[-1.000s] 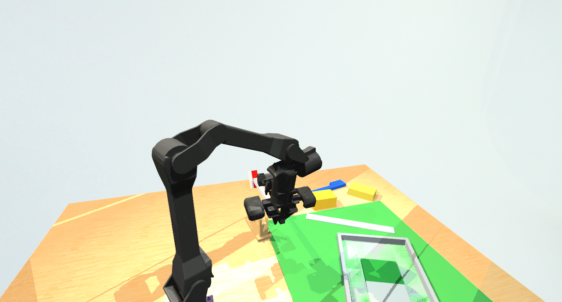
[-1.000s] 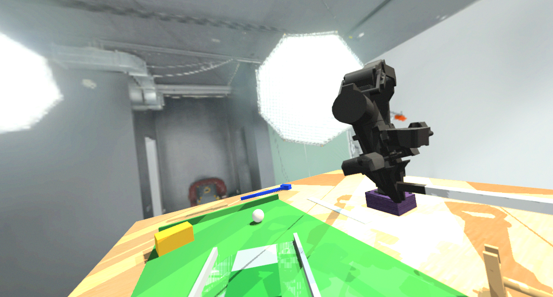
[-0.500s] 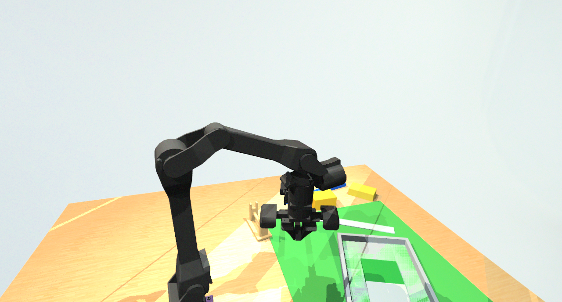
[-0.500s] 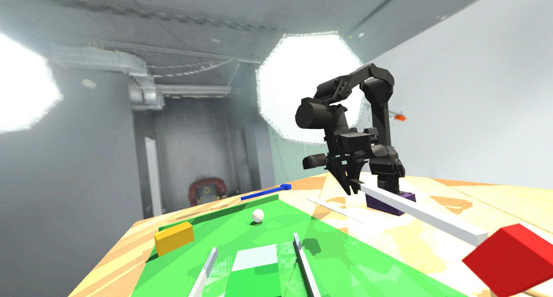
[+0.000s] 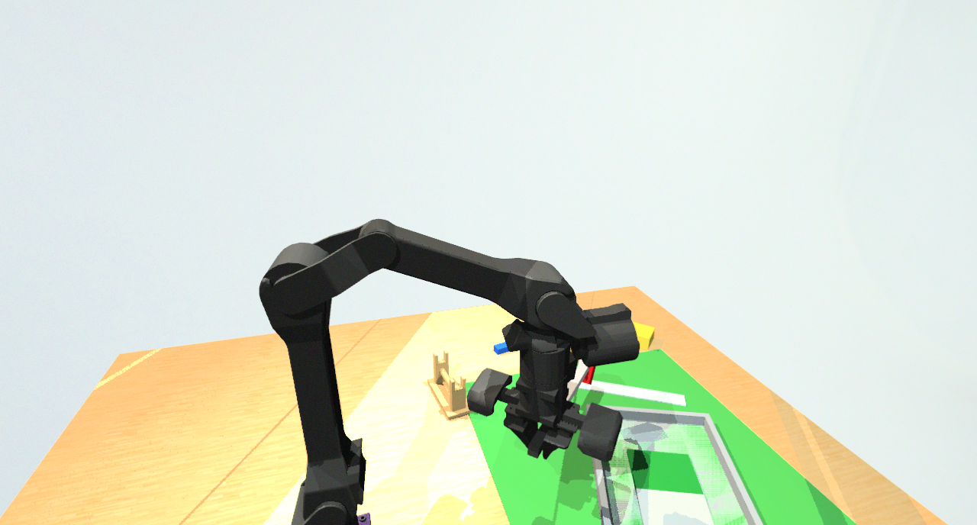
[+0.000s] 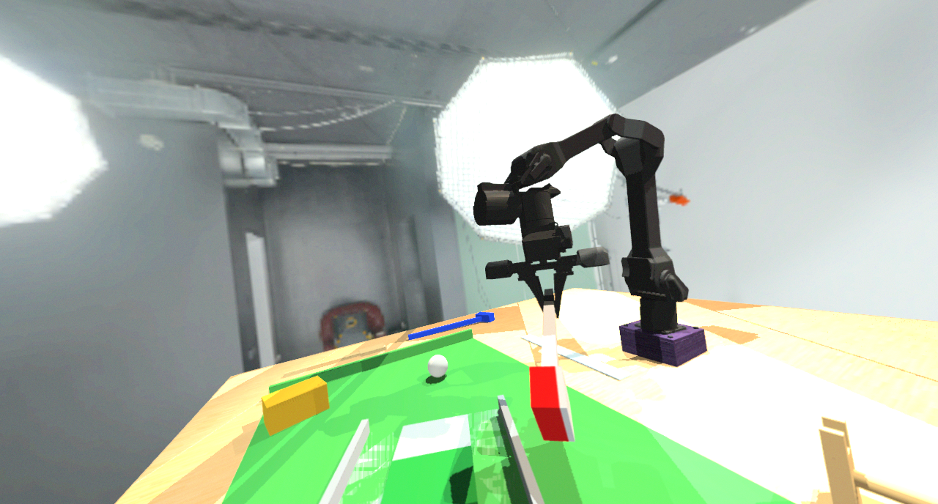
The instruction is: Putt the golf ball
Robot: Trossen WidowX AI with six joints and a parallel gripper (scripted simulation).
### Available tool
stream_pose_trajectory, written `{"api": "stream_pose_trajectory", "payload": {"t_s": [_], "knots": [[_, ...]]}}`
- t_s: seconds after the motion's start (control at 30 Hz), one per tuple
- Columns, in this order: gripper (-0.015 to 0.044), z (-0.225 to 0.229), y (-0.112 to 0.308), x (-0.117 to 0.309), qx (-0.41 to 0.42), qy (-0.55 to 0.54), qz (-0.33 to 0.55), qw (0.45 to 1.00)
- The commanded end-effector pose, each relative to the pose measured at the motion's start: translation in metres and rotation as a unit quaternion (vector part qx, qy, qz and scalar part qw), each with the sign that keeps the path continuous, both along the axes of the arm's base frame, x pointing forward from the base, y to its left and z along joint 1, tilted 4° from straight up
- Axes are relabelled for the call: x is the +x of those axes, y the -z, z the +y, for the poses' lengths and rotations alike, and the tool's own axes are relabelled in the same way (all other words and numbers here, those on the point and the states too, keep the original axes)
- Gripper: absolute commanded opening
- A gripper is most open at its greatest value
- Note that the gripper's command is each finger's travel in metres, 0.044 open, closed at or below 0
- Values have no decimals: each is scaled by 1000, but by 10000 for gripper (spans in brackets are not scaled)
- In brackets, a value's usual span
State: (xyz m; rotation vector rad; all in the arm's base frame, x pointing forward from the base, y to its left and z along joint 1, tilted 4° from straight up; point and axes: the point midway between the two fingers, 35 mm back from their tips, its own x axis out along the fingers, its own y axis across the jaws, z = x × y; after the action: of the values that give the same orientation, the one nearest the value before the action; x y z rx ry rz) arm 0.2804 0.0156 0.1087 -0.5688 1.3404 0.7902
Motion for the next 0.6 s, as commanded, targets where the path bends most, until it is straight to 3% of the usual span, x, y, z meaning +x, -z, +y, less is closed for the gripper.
{"api": "stream_pose_trajectory", "payload": {"t_s": [0.0, 0.57], "knots": [[0, -18, -1, 1, -6, 53, 6, 999], [0, -109, -4, -21, -35, 308, 47, 950]]}}
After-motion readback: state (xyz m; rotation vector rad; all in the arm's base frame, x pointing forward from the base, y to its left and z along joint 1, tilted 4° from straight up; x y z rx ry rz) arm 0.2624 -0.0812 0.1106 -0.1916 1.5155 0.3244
